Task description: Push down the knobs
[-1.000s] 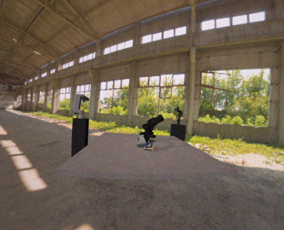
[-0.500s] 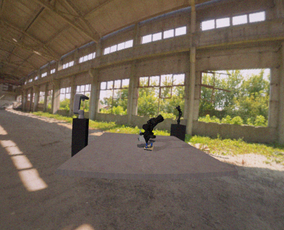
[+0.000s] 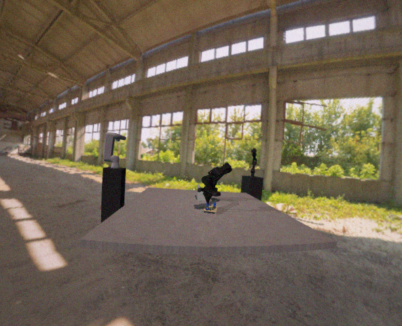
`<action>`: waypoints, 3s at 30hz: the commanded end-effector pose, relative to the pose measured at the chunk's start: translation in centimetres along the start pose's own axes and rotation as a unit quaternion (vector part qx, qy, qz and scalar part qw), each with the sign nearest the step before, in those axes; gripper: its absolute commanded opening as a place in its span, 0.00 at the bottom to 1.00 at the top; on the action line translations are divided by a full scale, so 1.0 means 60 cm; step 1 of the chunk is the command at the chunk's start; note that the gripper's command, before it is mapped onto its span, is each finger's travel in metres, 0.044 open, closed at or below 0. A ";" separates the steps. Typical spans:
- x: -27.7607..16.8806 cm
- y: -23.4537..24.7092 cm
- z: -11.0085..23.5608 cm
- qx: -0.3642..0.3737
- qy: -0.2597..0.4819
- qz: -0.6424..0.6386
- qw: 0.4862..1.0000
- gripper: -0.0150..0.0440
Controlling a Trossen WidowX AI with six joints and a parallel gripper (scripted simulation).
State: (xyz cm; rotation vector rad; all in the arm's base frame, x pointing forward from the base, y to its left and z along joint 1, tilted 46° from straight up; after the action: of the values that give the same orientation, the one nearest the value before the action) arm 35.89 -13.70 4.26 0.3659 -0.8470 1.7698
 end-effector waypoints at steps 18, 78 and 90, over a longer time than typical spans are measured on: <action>0.001 -0.001 -0.004 -0.002 -0.001 -0.001 1.000 0.25; 0.001 -0.001 -0.018 -0.002 -0.001 -0.001 1.000 0.25; 0.001 -0.001 -0.020 -0.002 -0.002 -0.001 1.000 0.25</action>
State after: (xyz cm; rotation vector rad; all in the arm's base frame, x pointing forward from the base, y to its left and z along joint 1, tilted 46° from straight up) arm 35.75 -13.50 3.86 0.3616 -0.8502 1.7509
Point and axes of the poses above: the point midway between the two fingers, 35 mm back from their tips, its own z axis back along the fingers, its own y axis across the jaws, x = y × z, the point moved 5 cm from there along z, back along the fingers, and after that the axes turned 12 degrees about -z, right-handed, at the moved point
